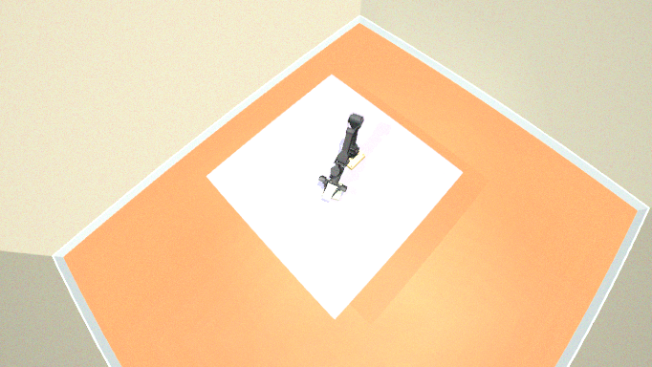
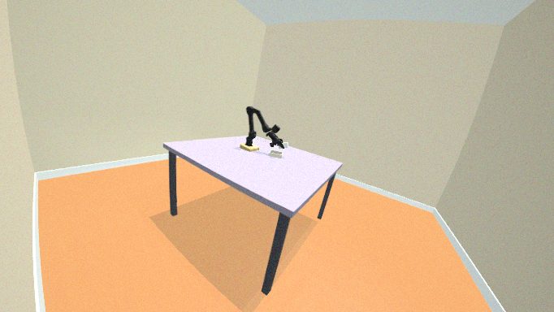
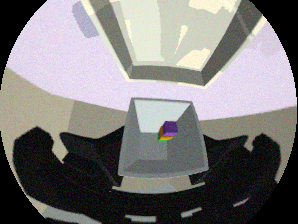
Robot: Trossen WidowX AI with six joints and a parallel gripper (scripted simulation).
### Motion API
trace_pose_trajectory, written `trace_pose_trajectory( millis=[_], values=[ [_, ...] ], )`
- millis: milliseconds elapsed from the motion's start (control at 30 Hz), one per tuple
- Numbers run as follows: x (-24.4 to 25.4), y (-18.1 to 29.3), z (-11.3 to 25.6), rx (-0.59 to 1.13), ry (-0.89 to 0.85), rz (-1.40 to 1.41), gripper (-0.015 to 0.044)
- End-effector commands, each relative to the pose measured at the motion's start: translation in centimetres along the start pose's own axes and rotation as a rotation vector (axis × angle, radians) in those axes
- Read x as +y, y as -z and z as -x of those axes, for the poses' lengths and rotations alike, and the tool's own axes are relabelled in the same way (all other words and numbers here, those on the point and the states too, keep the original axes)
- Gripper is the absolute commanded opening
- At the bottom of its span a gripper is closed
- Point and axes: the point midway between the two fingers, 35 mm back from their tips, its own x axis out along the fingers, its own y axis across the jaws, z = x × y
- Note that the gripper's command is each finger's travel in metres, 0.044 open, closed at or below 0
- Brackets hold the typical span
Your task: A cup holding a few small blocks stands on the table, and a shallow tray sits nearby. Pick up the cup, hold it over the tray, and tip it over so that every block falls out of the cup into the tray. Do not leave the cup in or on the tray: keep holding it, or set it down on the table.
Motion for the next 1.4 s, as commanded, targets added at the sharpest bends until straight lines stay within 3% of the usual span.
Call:
trace_pose_trajectory(
  millis=[0, 1367],
  values=[
    [0.0, 0.0, -0.2, 0.031, -0.006, -0.007, 0.0],
    [0.1, 0.2, 1.2, 0.35, -0.041, -0.005, 0.0]
  ],
)
